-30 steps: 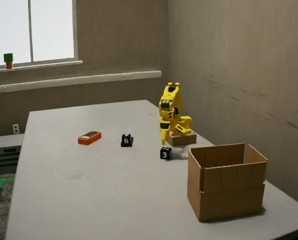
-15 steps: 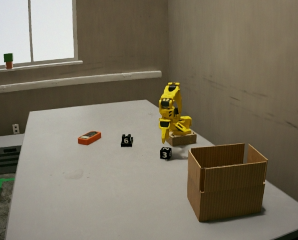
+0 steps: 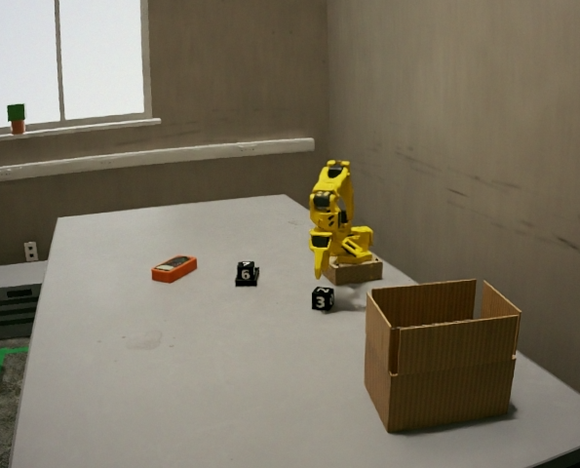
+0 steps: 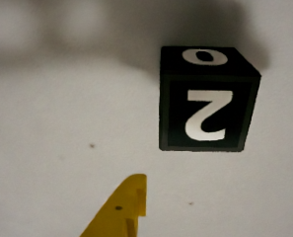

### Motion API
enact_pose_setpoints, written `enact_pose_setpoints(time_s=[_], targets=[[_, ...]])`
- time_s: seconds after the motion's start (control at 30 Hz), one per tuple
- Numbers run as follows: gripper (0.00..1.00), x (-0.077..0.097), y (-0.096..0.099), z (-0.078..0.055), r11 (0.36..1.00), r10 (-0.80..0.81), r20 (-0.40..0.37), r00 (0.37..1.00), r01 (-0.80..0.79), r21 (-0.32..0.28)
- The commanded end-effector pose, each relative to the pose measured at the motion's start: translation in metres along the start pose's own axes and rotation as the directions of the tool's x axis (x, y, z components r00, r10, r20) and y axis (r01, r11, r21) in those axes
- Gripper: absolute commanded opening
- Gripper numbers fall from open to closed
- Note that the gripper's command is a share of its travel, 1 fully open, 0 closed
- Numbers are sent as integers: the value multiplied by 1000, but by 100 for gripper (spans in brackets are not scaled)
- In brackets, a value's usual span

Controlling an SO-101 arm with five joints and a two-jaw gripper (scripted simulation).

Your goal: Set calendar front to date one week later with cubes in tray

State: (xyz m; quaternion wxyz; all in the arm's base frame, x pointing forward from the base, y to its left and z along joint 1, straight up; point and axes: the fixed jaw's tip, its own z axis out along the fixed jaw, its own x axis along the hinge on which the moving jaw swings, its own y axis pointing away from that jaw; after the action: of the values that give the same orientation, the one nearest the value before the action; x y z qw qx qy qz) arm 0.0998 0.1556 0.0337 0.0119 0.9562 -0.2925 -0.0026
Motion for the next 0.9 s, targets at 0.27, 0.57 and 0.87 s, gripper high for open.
enact_pose_setpoints(time_s=[0.27, 0.57, 0.87], targets=[[35, -3, -16, -43, 967, -5, 9, 1000, 2, 253], [35, -3, -20, -76, 903, -7, 15, 1000, 0, 431], [35, -3, -20, -87, 875, -8, 16, 1000, -1, 485]])
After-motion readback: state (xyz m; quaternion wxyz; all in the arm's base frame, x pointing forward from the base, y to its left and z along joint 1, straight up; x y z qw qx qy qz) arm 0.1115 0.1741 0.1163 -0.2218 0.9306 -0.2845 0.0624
